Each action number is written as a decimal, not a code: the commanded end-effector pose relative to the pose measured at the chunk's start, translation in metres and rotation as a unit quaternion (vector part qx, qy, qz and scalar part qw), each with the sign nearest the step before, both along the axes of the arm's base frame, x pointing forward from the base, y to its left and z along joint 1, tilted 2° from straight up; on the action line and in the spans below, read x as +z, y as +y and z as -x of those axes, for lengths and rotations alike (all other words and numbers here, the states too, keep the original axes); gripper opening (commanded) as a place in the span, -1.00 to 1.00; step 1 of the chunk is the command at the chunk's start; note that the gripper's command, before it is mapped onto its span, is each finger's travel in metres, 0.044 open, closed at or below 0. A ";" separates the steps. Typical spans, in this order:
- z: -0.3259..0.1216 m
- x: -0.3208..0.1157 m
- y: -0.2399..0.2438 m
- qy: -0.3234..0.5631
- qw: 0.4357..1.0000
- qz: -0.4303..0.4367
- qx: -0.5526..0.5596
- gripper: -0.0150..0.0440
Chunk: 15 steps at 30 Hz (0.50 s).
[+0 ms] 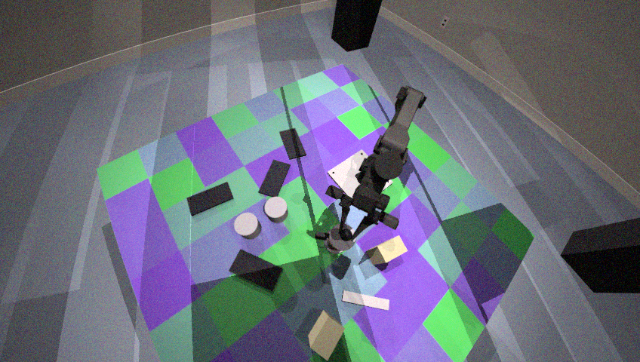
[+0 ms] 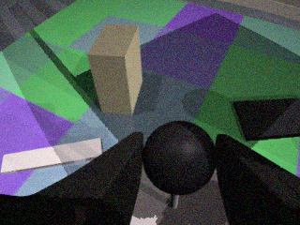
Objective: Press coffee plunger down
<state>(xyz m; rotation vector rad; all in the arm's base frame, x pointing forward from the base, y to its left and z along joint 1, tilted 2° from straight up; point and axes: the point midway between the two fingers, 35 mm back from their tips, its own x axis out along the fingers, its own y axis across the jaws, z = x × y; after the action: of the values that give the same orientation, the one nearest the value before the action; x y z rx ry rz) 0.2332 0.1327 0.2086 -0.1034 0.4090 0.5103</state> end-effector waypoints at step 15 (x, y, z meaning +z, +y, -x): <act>-0.002 -0.018 0.001 0.026 1.000 0.017 0.000 -0.06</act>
<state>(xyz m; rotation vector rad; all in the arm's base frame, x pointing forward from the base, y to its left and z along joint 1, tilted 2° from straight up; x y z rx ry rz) 0.2350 0.1338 0.2036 -0.1086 0.4276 0.5095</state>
